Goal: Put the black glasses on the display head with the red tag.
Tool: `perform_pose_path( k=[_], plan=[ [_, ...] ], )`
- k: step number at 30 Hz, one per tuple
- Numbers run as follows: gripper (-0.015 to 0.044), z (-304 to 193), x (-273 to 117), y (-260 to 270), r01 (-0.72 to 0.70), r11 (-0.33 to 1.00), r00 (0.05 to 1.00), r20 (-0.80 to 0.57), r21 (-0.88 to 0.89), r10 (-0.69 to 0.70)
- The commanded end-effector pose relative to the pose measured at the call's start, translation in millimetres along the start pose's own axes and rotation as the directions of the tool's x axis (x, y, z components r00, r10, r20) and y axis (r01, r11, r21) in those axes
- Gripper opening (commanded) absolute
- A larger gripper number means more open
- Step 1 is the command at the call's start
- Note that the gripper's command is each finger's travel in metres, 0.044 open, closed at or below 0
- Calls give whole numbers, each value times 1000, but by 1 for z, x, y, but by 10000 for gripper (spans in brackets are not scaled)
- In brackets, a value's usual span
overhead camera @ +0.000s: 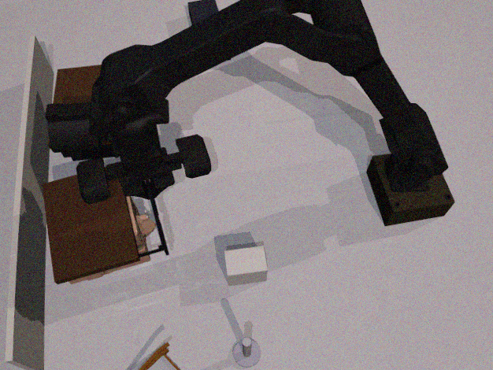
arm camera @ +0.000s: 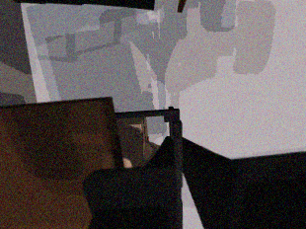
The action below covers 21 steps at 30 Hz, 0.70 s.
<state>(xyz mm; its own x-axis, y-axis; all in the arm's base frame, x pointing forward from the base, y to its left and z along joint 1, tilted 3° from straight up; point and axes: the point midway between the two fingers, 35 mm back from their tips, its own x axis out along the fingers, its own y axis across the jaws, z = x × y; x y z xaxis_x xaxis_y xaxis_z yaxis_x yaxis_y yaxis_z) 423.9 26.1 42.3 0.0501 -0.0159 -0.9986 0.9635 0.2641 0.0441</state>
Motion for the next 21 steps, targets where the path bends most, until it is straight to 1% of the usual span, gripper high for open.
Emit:
perform_pose_path(
  k=[1,21],
  plan=[
    [0,1,-2,3,-5,1000,1000,4,3,5],
    [0,1,4,3,-5,1000,1000,4,3,5]
  ],
)
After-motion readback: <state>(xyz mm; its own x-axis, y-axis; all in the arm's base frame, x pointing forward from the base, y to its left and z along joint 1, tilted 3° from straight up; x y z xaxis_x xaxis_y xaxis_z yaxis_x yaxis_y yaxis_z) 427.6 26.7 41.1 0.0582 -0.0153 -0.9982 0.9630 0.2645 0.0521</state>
